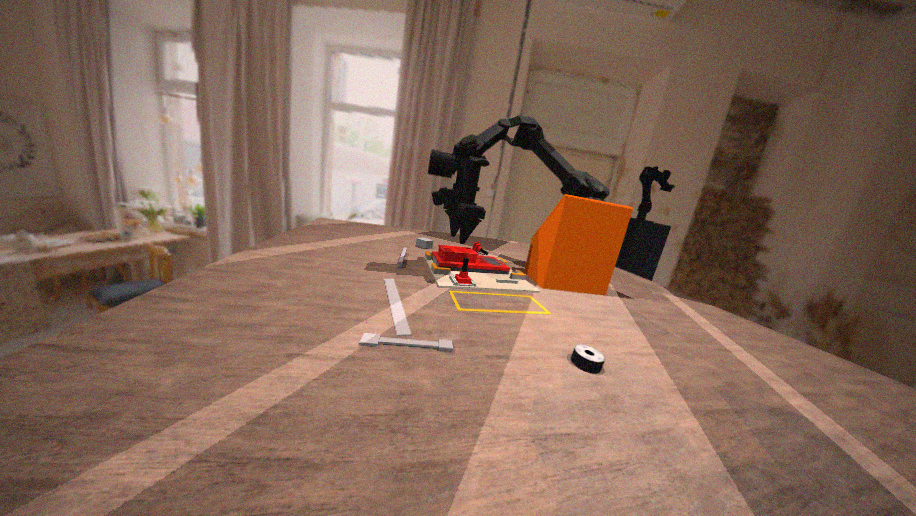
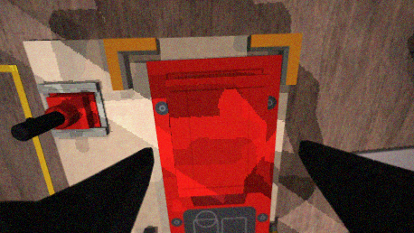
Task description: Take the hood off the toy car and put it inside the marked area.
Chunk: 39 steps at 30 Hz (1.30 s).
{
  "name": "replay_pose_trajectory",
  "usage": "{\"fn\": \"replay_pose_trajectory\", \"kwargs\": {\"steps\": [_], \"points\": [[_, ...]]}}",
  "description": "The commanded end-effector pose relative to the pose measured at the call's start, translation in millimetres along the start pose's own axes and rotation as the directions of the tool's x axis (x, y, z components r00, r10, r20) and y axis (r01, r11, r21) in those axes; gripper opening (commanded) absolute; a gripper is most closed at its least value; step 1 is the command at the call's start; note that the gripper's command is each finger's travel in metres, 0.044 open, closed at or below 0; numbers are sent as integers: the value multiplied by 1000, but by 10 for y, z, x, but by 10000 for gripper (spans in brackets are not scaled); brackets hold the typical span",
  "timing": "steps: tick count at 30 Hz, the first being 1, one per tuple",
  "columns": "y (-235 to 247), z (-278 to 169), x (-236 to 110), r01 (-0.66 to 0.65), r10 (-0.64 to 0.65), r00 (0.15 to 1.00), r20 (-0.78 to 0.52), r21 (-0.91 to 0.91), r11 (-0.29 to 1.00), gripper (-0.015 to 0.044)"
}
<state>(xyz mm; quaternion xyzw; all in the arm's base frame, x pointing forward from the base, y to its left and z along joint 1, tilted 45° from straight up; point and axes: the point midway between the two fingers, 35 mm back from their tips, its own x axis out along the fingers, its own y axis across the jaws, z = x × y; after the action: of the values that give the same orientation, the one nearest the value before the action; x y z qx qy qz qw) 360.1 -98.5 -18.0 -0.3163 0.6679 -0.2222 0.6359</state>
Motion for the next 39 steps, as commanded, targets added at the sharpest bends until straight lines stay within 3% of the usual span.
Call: {"fn": "replay_pose_trajectory", "kwargs": {"steps": [1,39], "points": [[12,-29,52,3,-3,1000,-8,-12,1000,440],[23,-66,275,5,-5,1000,-9,-12,1000,440]]}}
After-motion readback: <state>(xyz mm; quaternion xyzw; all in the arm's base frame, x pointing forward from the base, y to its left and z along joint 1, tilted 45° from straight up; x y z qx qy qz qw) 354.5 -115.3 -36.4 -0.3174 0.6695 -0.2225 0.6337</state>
